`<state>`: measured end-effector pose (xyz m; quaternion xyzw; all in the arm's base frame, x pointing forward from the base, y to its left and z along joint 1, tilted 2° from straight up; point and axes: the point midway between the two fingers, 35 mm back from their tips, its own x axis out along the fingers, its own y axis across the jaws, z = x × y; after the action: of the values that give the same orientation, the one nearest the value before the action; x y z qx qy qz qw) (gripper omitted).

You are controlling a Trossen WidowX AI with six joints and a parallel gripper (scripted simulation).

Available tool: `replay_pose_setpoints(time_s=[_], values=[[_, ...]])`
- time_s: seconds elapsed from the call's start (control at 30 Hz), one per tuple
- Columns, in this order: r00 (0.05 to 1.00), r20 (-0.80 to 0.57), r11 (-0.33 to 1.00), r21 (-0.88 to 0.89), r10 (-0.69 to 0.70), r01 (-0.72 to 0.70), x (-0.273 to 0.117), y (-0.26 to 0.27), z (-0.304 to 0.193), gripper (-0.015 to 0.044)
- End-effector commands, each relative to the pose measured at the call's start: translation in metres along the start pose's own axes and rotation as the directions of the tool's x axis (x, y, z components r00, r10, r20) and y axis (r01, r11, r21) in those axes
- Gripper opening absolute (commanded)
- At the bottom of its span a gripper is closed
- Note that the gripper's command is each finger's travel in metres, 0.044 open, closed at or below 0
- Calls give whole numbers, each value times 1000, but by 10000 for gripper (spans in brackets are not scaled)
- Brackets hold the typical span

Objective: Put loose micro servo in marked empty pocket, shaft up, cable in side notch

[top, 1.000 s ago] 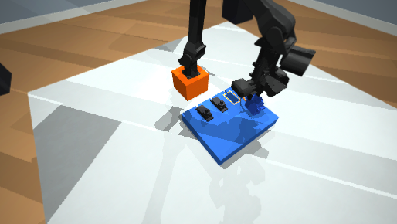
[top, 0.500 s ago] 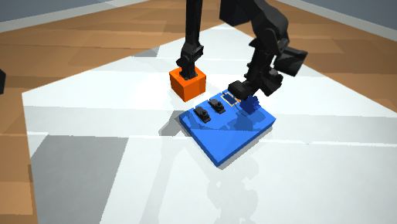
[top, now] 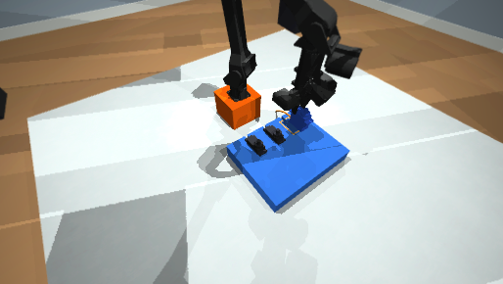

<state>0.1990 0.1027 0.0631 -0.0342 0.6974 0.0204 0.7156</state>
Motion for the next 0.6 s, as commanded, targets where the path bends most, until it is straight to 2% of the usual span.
replay_pose_setpoints(time_s=[0.0, 0.57], values=[[1000, 6, 1000, 4, 4, -4, -1, 0, -19, 0], [1000, 5, 1000, 4, 4, -4, 13, 0, -29, 0]])
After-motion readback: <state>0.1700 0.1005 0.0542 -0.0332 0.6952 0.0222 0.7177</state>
